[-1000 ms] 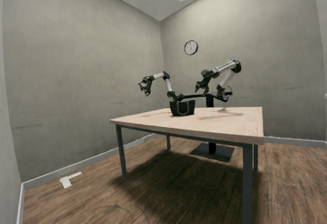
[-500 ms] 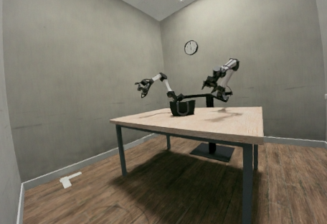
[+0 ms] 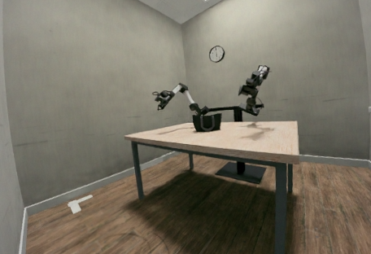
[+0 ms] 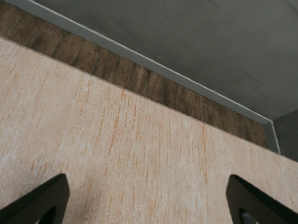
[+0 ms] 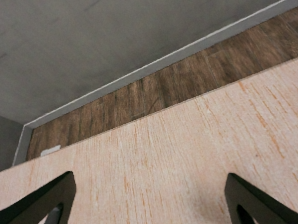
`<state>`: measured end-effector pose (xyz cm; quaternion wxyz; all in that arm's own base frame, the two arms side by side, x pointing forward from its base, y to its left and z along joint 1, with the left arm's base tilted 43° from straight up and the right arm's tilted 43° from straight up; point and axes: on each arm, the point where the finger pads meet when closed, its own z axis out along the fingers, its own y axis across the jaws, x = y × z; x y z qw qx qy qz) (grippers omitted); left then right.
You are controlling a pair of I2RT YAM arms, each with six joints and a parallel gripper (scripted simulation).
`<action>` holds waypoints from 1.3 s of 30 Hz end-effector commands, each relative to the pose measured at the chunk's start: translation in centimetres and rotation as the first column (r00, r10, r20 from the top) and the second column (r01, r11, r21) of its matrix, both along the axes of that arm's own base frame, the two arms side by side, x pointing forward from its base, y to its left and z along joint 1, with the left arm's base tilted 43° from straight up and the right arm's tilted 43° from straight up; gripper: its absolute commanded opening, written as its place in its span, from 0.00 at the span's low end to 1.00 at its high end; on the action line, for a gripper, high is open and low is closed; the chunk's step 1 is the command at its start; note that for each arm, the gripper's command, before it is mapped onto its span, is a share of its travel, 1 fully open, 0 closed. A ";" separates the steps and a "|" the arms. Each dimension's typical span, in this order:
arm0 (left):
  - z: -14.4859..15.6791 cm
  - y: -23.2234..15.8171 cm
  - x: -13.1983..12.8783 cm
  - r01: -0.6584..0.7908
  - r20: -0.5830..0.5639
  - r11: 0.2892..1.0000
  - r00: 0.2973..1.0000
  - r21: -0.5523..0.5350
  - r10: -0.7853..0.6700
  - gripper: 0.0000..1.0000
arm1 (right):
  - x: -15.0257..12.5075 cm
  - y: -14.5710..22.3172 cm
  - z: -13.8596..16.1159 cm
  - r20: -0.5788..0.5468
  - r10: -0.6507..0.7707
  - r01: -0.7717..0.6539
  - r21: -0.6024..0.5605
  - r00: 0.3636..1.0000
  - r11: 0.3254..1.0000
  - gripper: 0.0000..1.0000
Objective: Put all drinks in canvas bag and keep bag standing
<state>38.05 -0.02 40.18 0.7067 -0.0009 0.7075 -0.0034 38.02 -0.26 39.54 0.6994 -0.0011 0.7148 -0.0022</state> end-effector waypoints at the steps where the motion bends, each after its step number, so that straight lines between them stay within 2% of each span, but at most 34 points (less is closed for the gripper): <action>1: 3.7 0.3 -1.4 0.000 0.099 1.000 0.995 -0.007 0.001 0.86 | 0.0 0.7 2.4 0.070 0.016 -0.017 0.007 0.997 1.000 0.86; 3: 3.2 -0.2 -1.0 0.012 0.085 1.000 0.996 -0.007 -0.012 0.86 | 0.0 0.7 2.4 0.070 0.016 -0.017 0.007 0.997 1.000 0.86; 4: 2.8 -0.8 -1.1 0.023 0.078 1.000 0.997 0.008 -0.023 0.86 | -0.6 0.7 3.5 0.097 0.013 -0.014 0.008 0.995 1.000 0.86; 7: 2.0 -0.1 -0.7 0.005 0.056 1.000 0.998 0.005 -0.006 0.86 | -0.6 0.7 3.5 0.097 0.013 -0.014 0.008 0.995 1.000 0.86; 8: 2.9 0.0 -1.1 0.003 0.080 1.000 0.997 0.008 -0.004 0.86 | -0.6 0.8 3.5 0.097 0.015 -0.016 0.006 0.995 1.000 0.86; 9: 1.2 -0.3 -1.0 0.003 0.039 1.000 0.999 0.010 -0.003 0.86 | -1.2 0.8 4.1 0.114 0.014 -0.015 0.007 0.993 1.000 0.86; 12: 0.4 -0.6 -1.1 0.011 0.016 1.000 1.000 0.012 -0.012 0.86 | -1.4 0.7 4.4 0.122 0.013 -0.014 0.007 0.992 1.000 0.86; 16: 1.7 -0.5 -0.8 0.008 0.051 1.000 0.999 0.012 -0.009 0.86 | -1.2 0.7 3.9 0.110 0.011 -0.012 0.007 0.994 1.000 0.86; 23: 0.1 -0.5 -0.7 0.007 0.009 1.000 1.000 0.014 -0.008 0.86 | -1.5 0.8 4.5 0.123 0.013 -0.014 0.007 0.992 1.000 0.86; 25: 2.6 -0.6 -1.0 0.009 0.065 1.000 0.998 0.014 -0.009 0.86 | -0.3 0.8 3.2 0.084 0.013 -0.013 0.007 0.996 1.000 0.86; 39: 1.9 -0.4 -1.0 0.007 0.042 1.000 0.999 0.014 -0.007 0.86 | 0.0 0.7 1.5 0.039 0.011 -0.011 0.007 0.999 1.000 0.86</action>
